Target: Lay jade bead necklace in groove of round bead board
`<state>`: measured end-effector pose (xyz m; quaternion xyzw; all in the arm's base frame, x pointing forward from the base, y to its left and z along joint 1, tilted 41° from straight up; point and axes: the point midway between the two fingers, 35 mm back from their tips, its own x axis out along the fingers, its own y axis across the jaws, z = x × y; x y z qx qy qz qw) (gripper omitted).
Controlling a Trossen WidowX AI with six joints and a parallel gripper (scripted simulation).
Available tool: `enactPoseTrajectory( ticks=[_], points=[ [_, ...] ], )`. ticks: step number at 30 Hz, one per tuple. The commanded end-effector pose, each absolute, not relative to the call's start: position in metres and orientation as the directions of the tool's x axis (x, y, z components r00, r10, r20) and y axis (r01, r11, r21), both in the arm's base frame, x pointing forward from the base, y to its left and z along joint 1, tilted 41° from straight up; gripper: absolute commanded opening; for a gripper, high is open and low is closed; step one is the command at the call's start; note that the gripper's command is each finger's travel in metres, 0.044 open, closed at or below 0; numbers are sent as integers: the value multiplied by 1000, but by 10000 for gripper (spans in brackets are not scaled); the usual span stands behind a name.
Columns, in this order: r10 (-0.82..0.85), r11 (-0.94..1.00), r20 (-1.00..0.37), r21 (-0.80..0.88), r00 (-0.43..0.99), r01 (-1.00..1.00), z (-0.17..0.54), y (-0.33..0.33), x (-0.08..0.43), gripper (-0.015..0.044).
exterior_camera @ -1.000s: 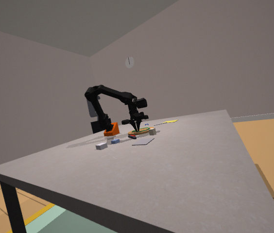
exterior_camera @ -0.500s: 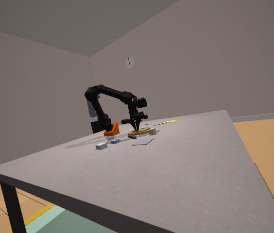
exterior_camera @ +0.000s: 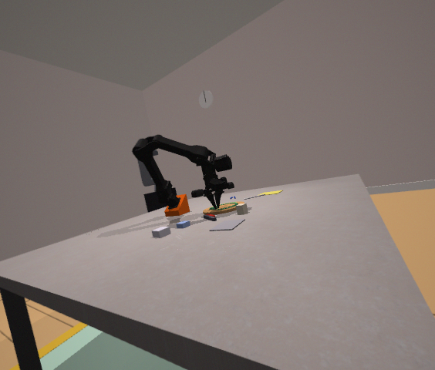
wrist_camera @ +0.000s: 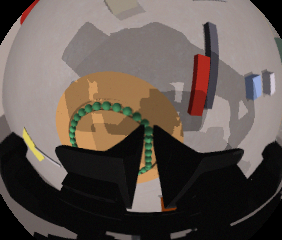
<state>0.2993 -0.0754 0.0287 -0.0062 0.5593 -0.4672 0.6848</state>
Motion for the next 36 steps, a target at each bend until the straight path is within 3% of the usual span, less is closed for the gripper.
enactPoseTrajectory(
  ticks=[1,3,20,36],
  points=[
    [-650,563,-757,-540,-67,626,25,-79,297,0],
    [-650,563,-757,-540,-67,626,25,-79,297,0],
    [-649,563,-758,-539,-69,627,28,-77,297,440],
    [-650,564,-757,-539,-67,626,31,-74,297,440]
  ],
)
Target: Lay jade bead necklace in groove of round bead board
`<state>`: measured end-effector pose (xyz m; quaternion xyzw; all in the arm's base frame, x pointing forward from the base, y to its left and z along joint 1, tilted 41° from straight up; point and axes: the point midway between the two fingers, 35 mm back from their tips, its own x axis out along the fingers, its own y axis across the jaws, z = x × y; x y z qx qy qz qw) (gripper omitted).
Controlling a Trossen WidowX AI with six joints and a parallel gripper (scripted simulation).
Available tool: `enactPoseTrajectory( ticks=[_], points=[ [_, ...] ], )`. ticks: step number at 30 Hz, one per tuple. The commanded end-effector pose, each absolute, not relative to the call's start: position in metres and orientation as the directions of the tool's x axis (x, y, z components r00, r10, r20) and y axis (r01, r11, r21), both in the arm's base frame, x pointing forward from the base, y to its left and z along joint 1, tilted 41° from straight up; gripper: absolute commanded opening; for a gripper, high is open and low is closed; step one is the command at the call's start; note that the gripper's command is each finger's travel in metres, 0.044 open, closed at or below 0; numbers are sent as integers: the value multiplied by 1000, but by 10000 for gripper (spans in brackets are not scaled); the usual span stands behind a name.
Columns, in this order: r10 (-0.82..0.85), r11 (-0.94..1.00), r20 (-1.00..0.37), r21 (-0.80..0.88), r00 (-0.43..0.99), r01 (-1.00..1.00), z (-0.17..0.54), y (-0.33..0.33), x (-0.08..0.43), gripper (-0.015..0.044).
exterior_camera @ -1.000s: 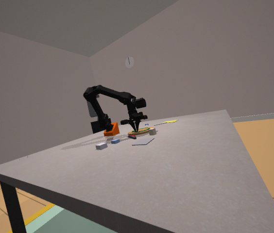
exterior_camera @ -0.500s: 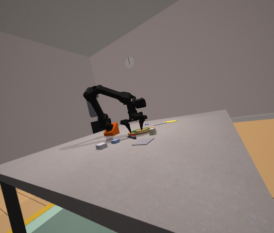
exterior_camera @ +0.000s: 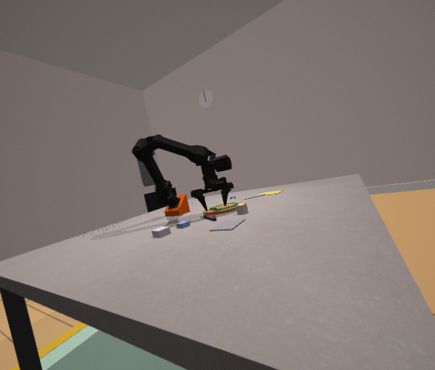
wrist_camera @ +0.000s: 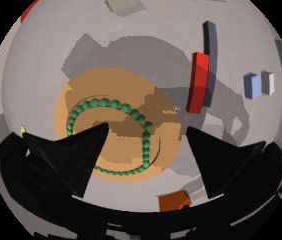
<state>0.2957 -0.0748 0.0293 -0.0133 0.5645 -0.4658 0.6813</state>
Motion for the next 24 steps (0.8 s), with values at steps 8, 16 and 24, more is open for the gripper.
enactPoseTrajectory(
  ticks=[8,16,24],
  points=[
    [-647,578,-760,-545,-67,607,31,-58,286,335],
    [-647,607,-759,-568,-69,556,33,-23,251,125],
    [-648,606,-759,-568,-69,556,21,-34,250,120]
  ],
)
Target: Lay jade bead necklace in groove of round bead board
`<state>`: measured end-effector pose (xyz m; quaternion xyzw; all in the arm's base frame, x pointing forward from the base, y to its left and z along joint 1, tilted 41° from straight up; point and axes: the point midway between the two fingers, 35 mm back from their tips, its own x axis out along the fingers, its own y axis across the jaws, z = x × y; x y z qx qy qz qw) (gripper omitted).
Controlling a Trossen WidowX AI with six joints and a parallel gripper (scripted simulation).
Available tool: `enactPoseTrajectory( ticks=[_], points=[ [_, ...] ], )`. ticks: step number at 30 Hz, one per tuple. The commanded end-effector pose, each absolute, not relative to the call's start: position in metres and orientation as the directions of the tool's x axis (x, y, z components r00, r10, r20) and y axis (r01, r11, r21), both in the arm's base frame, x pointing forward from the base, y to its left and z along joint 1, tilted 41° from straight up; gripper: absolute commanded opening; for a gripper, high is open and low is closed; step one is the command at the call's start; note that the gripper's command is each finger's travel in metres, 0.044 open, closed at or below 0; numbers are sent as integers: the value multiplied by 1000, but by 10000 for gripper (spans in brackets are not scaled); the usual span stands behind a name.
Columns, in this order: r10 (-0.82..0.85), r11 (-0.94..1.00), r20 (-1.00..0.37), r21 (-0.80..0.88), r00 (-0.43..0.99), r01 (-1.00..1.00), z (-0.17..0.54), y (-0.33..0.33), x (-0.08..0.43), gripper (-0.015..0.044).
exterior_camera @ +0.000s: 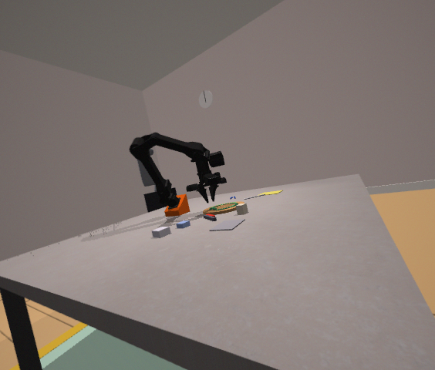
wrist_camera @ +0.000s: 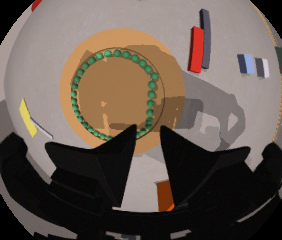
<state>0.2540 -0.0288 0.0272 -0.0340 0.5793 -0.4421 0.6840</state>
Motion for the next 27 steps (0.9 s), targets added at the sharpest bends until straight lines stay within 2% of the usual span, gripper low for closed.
enactPoseTrajectory(
  ticks=[1,27],
  points=[
    [-644,607,-762,-559,-62,565,27,-29,254,120],
    [-649,606,-758,-569,-69,556,3,-49,248,120]
  ],
)
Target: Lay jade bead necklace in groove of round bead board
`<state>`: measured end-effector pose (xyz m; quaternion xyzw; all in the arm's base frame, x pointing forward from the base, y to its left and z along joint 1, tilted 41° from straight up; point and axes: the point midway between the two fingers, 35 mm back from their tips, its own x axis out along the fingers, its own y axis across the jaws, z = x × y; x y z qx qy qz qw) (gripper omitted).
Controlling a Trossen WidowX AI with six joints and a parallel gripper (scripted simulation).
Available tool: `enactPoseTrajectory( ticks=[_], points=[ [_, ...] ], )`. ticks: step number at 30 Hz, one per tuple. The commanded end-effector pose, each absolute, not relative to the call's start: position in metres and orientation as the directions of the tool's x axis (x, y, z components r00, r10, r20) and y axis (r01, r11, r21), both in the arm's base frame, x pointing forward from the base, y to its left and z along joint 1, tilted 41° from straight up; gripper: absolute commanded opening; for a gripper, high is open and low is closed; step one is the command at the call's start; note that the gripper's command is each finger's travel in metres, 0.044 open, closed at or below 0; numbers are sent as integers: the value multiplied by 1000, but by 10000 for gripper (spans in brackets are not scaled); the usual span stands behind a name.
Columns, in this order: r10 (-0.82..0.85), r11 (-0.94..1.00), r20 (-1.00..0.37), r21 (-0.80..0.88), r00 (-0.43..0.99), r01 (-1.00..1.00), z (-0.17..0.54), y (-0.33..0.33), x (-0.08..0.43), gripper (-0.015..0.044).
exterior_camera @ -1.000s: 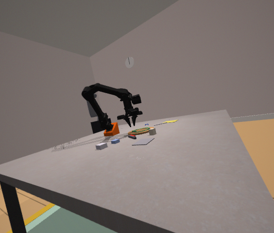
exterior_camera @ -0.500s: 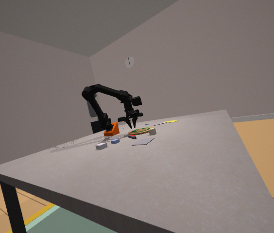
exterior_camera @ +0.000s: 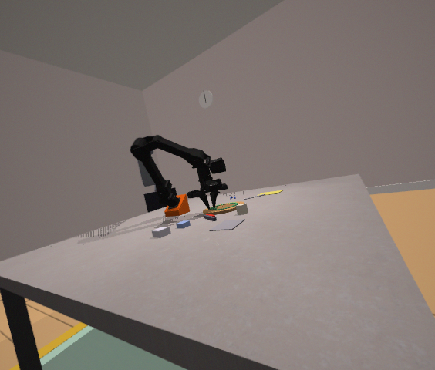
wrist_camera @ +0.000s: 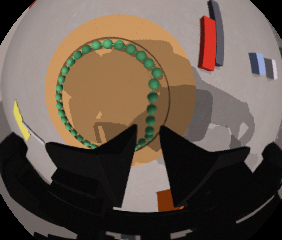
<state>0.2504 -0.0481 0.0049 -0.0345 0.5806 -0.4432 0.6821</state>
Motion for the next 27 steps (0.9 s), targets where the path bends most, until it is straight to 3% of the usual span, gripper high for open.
enactPoseTrajectory(
  ticks=[1,6,27],
  points=[
    [-649,606,-758,-569,-69,556,3,-49,248,120],
    [-645,605,-761,-562,-67,564,5,-48,250,0],
    [-645,605,-761,-562,-67,564,5,-48,250,0]
  ],
)
